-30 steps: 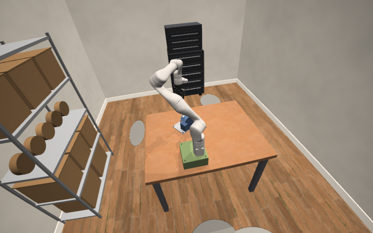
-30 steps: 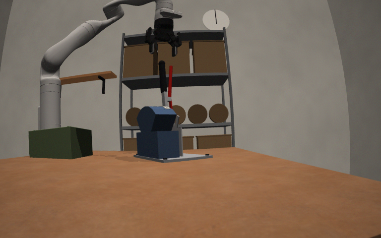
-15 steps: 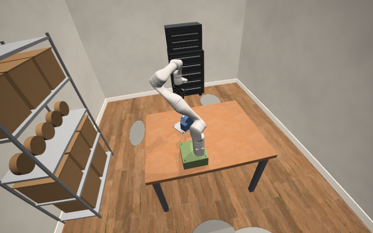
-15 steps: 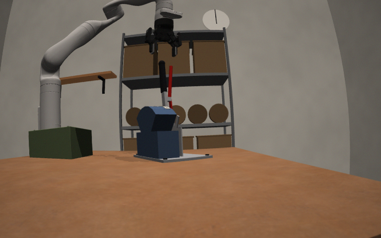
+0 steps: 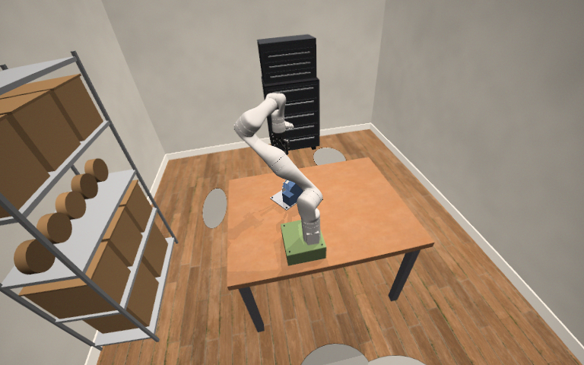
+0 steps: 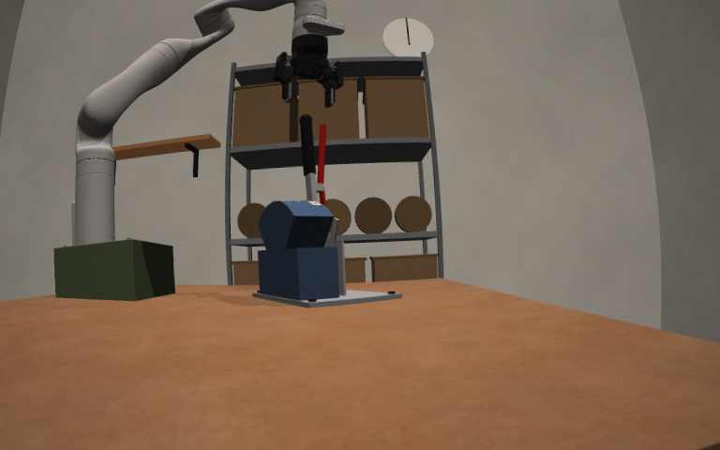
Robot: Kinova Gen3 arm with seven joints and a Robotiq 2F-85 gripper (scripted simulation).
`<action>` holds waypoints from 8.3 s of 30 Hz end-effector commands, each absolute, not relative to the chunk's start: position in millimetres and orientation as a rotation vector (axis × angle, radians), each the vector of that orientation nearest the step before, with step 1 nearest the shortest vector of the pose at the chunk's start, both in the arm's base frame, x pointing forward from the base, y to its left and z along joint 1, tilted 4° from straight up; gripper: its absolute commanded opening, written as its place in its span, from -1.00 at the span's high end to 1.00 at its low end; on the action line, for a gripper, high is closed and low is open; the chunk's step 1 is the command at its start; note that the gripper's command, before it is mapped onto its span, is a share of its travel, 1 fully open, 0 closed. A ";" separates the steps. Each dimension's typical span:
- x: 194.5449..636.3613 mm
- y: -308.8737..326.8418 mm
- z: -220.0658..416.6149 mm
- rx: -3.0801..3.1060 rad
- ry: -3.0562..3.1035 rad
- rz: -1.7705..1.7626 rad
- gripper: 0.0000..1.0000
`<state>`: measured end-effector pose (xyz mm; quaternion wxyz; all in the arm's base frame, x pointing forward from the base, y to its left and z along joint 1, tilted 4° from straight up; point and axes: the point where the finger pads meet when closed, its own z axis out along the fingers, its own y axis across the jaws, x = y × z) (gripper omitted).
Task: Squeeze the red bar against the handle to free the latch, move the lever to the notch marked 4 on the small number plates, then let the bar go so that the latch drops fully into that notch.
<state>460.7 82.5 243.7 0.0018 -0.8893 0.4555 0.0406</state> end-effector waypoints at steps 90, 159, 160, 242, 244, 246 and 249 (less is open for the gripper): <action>464.4 79.7 243.9 -2.796 1.414 0.120 -0.95; 460.4 80.6 204.2 -2.793 1.419 0.124 -0.95; 460.2 80.7 202.0 -2.793 1.419 0.124 -0.95; 458.4 81.6 172.6 -2.793 1.420 0.124 1.00; 458.4 81.6 172.6 -2.793 1.420 0.124 1.00; 458.8 81.8 172.8 -2.794 1.418 0.123 1.00; 459.0 81.8 172.9 -2.794 1.418 0.122 1.00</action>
